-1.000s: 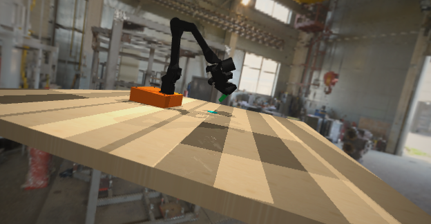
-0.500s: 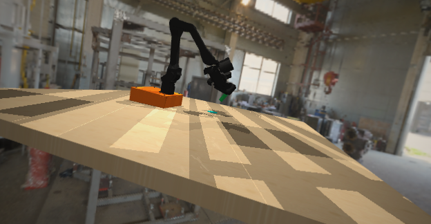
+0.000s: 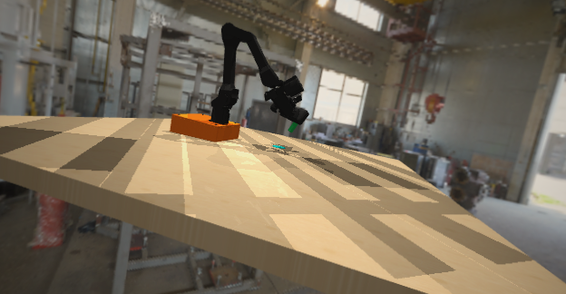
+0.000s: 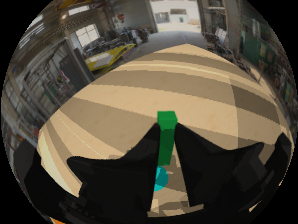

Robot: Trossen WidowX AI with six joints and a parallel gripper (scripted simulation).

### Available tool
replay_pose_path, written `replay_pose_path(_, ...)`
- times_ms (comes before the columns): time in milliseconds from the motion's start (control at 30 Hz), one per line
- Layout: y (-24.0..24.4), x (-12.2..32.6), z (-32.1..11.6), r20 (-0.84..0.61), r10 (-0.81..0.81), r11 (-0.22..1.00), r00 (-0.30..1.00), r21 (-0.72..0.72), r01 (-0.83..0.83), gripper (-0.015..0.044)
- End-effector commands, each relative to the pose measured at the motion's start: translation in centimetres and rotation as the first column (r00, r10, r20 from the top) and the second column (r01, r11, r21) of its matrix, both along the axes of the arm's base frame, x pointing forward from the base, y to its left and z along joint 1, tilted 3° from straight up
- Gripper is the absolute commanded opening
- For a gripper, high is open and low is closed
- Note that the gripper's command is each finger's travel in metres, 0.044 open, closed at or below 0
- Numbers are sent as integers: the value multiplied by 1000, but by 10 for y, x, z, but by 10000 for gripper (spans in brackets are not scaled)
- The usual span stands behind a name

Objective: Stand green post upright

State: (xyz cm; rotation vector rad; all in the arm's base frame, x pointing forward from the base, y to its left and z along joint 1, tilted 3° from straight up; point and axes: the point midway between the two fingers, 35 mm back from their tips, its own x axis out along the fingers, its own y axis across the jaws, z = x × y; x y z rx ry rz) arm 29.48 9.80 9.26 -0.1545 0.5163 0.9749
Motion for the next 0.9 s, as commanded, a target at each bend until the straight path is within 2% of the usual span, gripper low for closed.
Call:
replay_pose_path(0, -2, -2, 1, 14, 0, 1000, 1000, 23, -1, 23)
replay_pose_path(867, -11, -16, 8, 135, 17, 991, 991, 127, -35, 23)
